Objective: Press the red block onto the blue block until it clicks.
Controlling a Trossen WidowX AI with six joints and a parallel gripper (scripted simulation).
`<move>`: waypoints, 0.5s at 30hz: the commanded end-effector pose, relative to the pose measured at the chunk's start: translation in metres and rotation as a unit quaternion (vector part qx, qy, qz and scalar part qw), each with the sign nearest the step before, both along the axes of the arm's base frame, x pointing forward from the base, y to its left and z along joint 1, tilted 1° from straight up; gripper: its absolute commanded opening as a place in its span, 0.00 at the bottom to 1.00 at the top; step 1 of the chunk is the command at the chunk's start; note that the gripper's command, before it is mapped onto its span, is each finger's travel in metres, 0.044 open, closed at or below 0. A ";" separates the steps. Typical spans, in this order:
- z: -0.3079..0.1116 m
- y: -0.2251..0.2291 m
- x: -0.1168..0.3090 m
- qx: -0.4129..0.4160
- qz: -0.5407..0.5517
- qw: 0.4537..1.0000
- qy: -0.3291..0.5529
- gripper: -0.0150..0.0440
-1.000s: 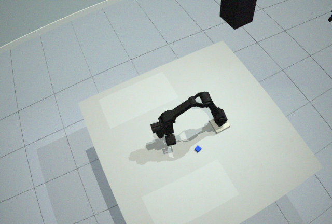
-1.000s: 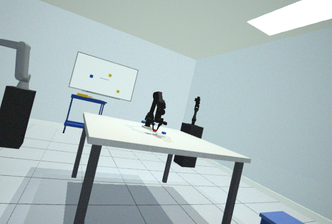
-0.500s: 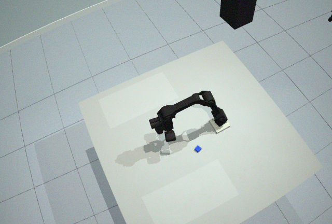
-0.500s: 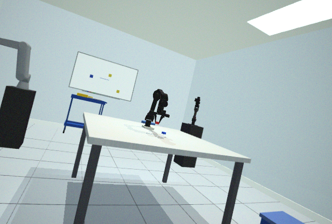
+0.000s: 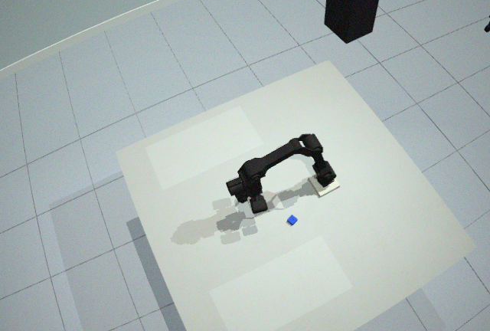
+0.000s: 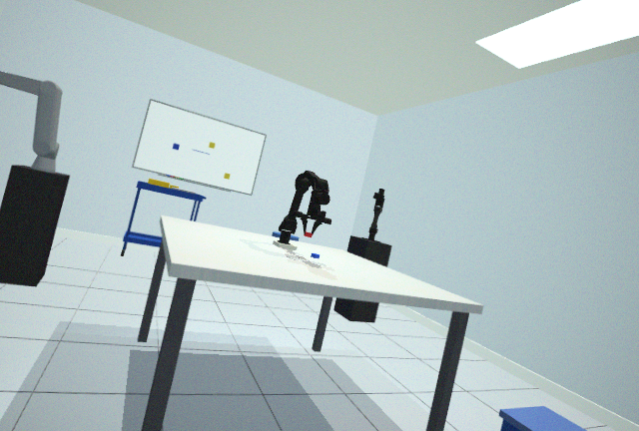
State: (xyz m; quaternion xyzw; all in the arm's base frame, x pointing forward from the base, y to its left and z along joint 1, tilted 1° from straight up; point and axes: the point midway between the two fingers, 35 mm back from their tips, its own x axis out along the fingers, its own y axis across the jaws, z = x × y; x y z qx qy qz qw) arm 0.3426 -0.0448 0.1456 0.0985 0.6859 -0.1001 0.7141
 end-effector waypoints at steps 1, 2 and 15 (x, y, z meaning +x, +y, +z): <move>-0.003 0.018 -0.007 -0.003 0.033 0.999 -0.003 0.25; -0.004 0.022 -0.009 -0.003 0.041 0.999 -0.003 0.25; -0.024 0.074 -0.040 -0.004 0.140 0.990 -0.001 0.25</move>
